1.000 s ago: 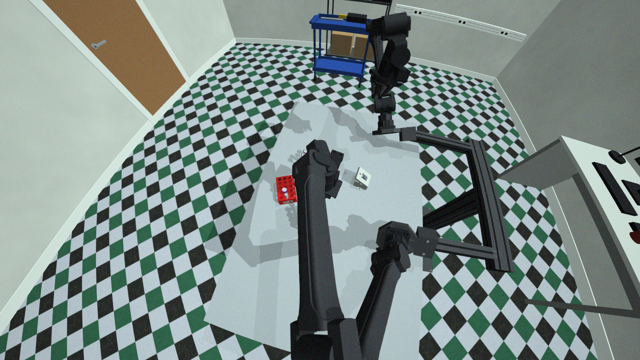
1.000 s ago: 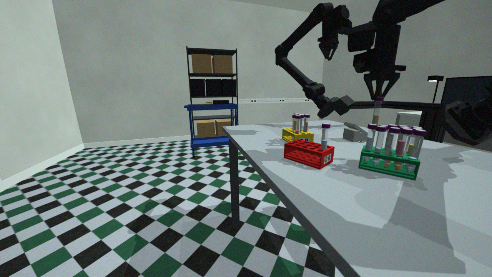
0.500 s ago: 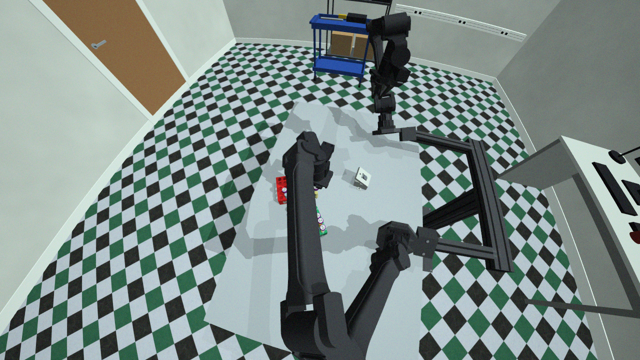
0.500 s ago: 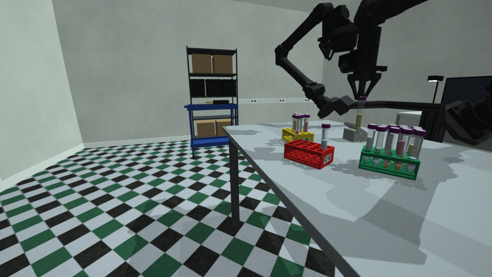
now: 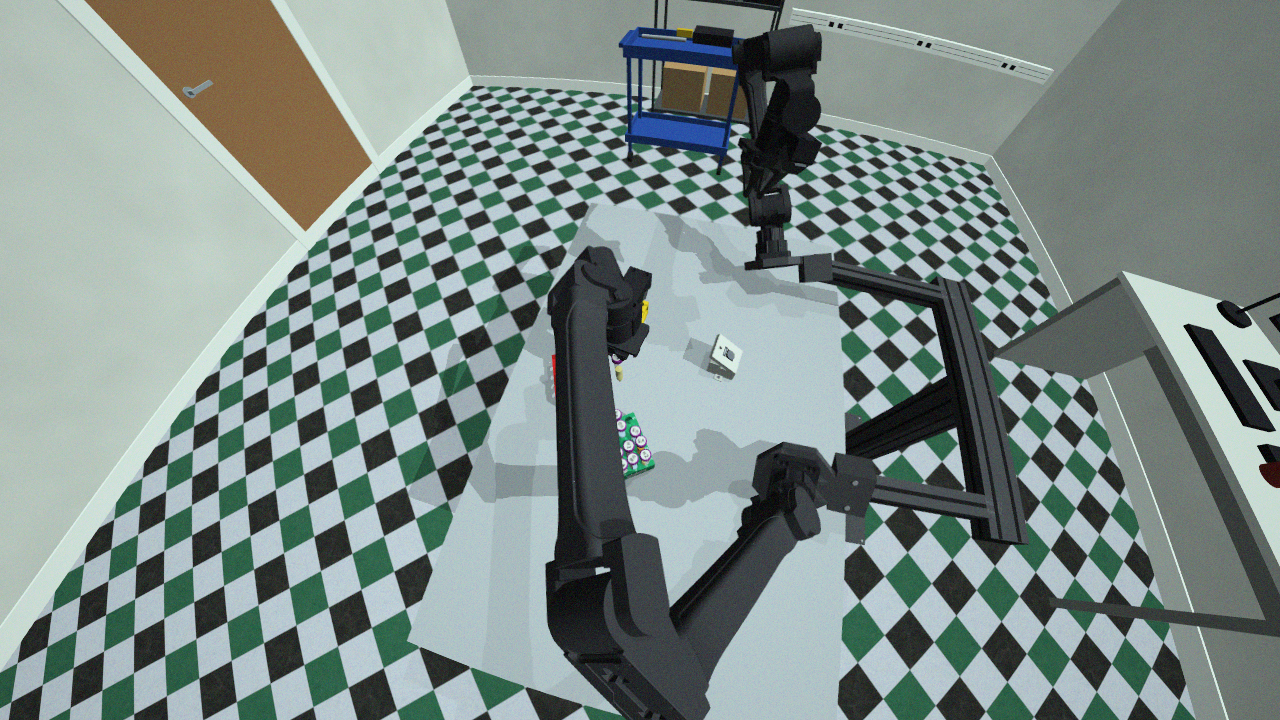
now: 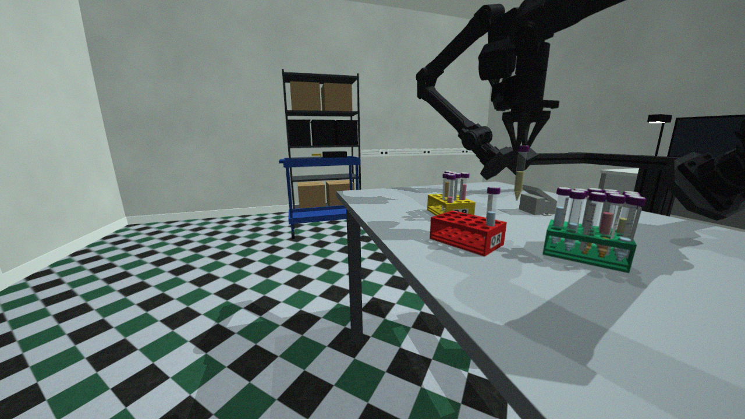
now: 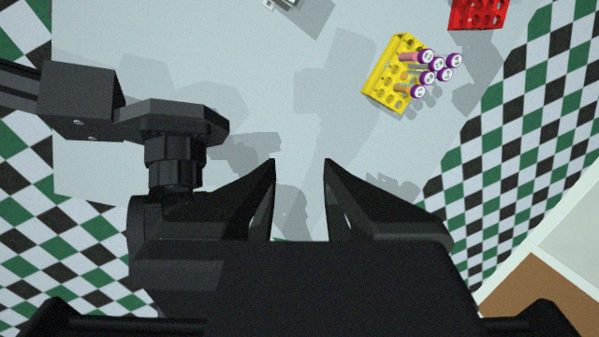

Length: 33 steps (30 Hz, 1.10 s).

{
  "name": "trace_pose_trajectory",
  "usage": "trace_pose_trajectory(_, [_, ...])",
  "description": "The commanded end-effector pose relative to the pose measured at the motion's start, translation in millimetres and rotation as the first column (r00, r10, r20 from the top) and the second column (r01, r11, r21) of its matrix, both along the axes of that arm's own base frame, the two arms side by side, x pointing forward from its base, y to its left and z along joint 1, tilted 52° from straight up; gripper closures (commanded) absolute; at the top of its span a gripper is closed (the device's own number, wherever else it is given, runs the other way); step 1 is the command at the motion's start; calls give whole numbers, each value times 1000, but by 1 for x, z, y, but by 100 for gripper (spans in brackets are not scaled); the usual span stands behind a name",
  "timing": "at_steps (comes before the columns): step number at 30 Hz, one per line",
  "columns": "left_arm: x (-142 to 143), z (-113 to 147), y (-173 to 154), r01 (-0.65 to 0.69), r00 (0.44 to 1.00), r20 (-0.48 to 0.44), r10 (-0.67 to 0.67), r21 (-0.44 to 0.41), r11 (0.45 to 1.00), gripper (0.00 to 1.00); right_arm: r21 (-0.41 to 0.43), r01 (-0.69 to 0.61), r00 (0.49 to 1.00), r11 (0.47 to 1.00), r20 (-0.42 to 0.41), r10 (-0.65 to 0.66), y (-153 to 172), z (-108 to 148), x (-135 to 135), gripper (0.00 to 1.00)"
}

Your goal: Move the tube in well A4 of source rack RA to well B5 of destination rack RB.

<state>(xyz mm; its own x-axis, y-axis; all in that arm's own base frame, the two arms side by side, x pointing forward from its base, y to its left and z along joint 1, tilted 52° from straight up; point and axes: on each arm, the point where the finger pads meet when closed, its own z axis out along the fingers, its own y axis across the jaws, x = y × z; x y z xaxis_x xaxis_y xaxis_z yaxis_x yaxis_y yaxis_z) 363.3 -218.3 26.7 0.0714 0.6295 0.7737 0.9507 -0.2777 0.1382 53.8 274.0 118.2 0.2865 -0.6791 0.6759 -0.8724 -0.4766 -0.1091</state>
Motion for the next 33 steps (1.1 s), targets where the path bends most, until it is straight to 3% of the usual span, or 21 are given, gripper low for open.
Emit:
trace_pose_trajectory(1, [18, 1, -4, -13, 1000, -4, 13, 0, 1000, 100, 33, -1, 1000, 999, -1, 1, 12, 5, -1, 70])
trace_pose_trajectory(12, [46, -8, -21, -14, 1000, -5, 14, 0, 1000, 100, 33, -1, 1000, 999, -1, 1, 12, 5, -1, 70])
trace_pose_trajectory(16, [37, -14, -13, 71, 990, -124, -64, 54, 996, 100, 33, -1, 1000, 999, -1, 1, 12, 5, -1, 70])
trace_pose_trajectory(18, [37, -14, -13, 71, 990, -124, -64, 54, 996, 100, 33, -1, 1000, 999, -1, 1, 12, 5, -1, 70])
trace_pose_trajectory(22, [37, -14, -13, 158, 965, -223, -137, 78, 984, 100, 33, -1, 1000, 999, -1, 1, 12, 5, -1, 70])
trace_pose_trajectory(33, [38, -15, -13, 397, 819, -487, -304, 97, 913, 100, 33, -1, 1000, 999, -1, 1, 12, 5, -1, 70])
